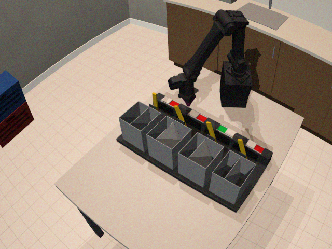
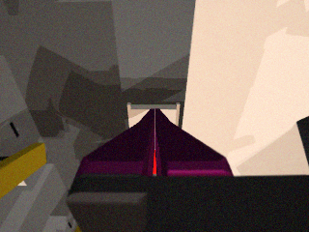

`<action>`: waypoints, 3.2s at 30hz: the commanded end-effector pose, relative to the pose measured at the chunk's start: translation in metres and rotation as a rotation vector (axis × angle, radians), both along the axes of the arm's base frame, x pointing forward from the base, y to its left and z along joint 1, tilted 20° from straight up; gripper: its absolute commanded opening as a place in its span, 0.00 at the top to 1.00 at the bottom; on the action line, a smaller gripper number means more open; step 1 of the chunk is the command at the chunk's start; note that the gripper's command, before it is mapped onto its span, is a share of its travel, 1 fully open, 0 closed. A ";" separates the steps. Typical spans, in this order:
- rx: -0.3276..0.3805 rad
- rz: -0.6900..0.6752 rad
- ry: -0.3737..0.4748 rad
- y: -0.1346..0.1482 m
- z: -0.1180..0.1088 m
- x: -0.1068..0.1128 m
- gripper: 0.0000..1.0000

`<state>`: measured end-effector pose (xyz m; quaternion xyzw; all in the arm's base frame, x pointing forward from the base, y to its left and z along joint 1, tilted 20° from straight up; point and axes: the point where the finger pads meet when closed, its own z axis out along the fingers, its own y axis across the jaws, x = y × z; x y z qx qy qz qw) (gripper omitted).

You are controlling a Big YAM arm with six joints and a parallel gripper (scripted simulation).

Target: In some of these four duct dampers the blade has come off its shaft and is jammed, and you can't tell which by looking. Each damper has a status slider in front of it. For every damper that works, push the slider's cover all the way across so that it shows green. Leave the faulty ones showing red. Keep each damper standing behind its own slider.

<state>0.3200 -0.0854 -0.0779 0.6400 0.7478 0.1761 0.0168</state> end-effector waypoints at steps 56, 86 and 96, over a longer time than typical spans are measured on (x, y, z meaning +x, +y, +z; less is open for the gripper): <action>-0.009 -0.005 -0.016 0.001 -0.012 0.016 1.00; -0.013 -0.007 -0.025 0.001 -0.019 0.020 1.00; -0.012 -0.007 -0.022 0.002 -0.019 0.020 1.00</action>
